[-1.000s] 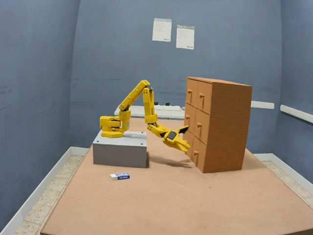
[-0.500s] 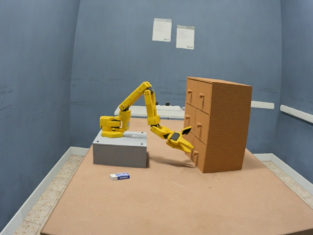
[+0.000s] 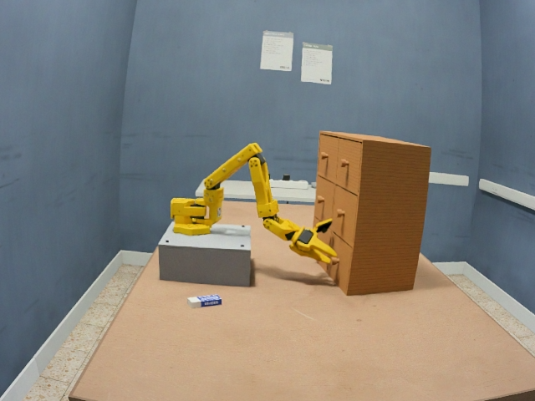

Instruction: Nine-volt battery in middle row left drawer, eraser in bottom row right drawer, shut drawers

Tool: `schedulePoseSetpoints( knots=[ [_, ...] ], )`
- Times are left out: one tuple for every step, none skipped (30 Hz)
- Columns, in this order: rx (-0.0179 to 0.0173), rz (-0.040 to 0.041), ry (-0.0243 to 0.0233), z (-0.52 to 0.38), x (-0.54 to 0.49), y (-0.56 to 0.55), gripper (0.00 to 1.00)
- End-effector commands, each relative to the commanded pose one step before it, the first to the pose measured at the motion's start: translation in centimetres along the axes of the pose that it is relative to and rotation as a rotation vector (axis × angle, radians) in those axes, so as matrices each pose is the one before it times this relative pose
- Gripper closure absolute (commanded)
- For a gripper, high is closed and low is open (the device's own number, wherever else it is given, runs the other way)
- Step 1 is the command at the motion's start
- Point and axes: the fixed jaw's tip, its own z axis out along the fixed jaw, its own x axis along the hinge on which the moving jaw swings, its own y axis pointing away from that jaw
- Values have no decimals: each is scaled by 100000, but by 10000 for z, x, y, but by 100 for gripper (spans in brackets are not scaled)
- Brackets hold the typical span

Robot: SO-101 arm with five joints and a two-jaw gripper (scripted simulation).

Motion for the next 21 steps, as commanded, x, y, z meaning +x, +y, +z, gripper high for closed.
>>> schedulePoseSetpoints(
  knots=[
    [-1667, -847, 826, 652, 1880, 4690, 79],
    [-233, -180, -227, 2816, -663, 975, 79],
    [-234, -180, -226, 2779, -654, 995, 79],
    [0, 0, -1, 0, -1, -1, 79],
    [0, 0, 1, 0, 1, 1, 79],
    [0, 0, -1, 0, -1, -1, 79],
    [0, 0, 1, 0, 1, 1, 79],
    [0, 0, -1, 0, -1, -1, 79],
    [0, 0, 1, 0, 1, 1, 79],
    [0, 0, -1, 0, -1, -1, 79],
    [0, 0, 1, 0, 1, 1, 79],
    [0, 0, -1, 0, -1, -1, 79],
    [0, 0, 1, 0, 1, 1, 79],
    [0, 0, -1, 0, -1, -1, 79],
    [0, 0, 1, 0, 1, 1, 79],
    [0, 0, -1, 0, -1, -1, 79],
    [0, 0, 0, 0, 0, 0, 79],
    [0, 0, 0, 0, 0, 0, 79],
    [-22, -16, -21, 81, 173, 338, 79],
    [-21, -16, -22, 81, 170, 337, 79],
    [-22, -17, -21, 80, 174, 339, 79]
  ],
)
